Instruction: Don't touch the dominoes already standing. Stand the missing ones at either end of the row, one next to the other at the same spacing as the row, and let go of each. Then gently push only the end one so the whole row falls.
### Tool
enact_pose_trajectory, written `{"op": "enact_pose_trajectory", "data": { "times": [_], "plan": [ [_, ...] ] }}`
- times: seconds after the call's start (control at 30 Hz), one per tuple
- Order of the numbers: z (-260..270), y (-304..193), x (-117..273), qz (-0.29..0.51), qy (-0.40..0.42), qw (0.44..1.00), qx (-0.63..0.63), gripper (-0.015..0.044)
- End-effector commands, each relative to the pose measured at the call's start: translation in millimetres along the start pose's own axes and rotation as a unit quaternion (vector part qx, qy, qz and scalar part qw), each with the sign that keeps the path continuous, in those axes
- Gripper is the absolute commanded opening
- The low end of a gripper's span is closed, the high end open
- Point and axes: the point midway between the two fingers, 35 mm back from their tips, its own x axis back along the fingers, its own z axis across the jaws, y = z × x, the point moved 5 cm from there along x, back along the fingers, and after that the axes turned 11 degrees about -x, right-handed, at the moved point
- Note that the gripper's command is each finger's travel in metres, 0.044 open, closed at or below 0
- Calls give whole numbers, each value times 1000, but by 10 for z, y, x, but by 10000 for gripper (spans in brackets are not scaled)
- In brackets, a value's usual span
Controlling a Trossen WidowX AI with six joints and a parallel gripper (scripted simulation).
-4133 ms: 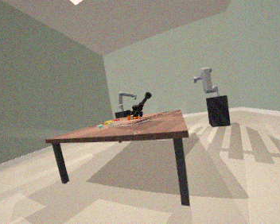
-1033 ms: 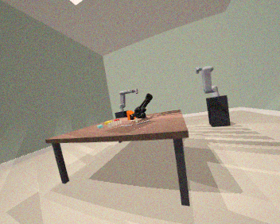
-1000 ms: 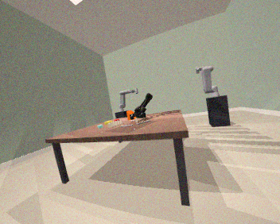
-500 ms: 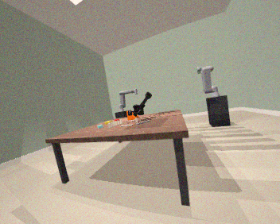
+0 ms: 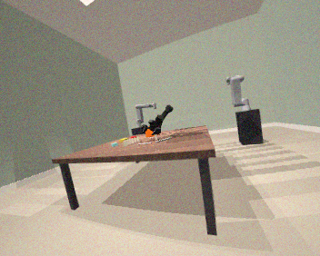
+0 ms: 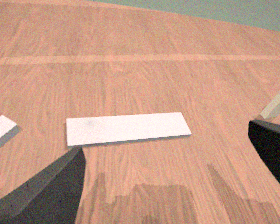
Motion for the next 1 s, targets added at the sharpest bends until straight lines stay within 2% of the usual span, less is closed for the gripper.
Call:
{"op": "enact_pose_trajectory", "data": {
  "times": [0.0, 0.53, 0.97],
  "plan": [
    [-79, 261, -214, 223, -30, 972, 70, 440],
    [-6, 532, 35, 414, 28, 908, 61, 440],
    [122, 666, 498, 537, 65, 841, -26, 440]
  ]
}}
